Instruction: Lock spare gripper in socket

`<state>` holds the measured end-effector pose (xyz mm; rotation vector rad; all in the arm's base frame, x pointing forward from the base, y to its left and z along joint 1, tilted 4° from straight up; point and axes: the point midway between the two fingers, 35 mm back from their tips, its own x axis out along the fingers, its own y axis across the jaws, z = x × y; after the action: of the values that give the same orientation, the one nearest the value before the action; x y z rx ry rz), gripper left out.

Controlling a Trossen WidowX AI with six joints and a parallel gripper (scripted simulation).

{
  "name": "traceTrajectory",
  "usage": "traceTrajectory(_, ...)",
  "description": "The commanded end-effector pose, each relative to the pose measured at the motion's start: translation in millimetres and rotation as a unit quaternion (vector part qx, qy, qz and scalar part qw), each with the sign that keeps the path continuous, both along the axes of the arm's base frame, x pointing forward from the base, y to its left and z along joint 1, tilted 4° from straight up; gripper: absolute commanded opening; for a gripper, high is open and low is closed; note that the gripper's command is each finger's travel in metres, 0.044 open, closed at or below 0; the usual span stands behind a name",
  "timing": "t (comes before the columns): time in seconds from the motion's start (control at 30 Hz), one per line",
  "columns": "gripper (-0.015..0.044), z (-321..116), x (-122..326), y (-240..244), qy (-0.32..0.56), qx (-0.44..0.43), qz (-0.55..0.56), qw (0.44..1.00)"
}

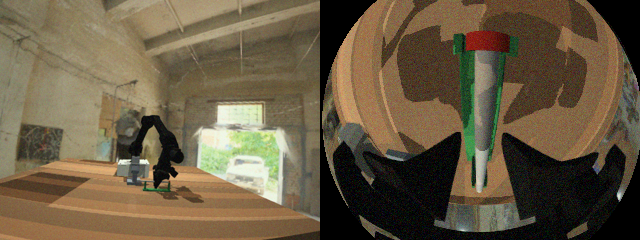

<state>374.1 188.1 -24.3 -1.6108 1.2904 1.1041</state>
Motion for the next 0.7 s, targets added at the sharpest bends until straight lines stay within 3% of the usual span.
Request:
traceTrajectory(0.0, 0.018, -4.2, -0.5, -0.6, 0.002, 0.0, 0.003, 1.0)
traceTrajectory(0.03, 0.018, -4.2, -0.5, -0.6, 0.002, 0.0, 0.003, 1.0)
traceTrajectory(0.27, 0.0, -4.2, -0.5, -0.6, 0.002, 0.0, 0.003, 1.0)
traceTrajectory(0.67, 0.0, 2.6, -0.7, 0.1, 0.002, 0.0, 0.003, 1.0)
